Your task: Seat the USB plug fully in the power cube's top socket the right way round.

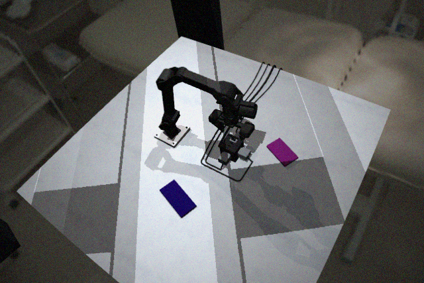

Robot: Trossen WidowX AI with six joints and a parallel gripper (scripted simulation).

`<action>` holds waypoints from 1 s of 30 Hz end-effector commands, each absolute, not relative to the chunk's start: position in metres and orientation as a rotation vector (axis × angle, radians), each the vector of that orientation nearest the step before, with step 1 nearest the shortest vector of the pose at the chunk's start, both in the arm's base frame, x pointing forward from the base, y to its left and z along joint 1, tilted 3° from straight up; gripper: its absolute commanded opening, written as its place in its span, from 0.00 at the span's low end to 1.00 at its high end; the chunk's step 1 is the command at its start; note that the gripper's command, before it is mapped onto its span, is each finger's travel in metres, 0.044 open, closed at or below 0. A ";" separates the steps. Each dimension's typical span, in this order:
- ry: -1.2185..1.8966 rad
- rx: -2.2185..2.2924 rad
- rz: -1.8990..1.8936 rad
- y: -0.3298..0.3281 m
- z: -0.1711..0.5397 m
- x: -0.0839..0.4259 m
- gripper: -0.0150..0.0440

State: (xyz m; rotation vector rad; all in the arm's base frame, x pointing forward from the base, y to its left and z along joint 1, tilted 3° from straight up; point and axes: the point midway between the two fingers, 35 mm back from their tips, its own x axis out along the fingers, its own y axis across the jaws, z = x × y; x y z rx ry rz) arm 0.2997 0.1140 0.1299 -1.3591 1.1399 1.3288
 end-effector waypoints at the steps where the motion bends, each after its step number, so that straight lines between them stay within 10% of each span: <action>1: 1.142 -1.358 1.341 0.114 0.123 0.298 1.00; 17: 1.142 -1.358 1.341 0.114 0.117 0.298 1.00; 30: 1.144 -1.358 1.331 0.114 0.119 0.299 0.42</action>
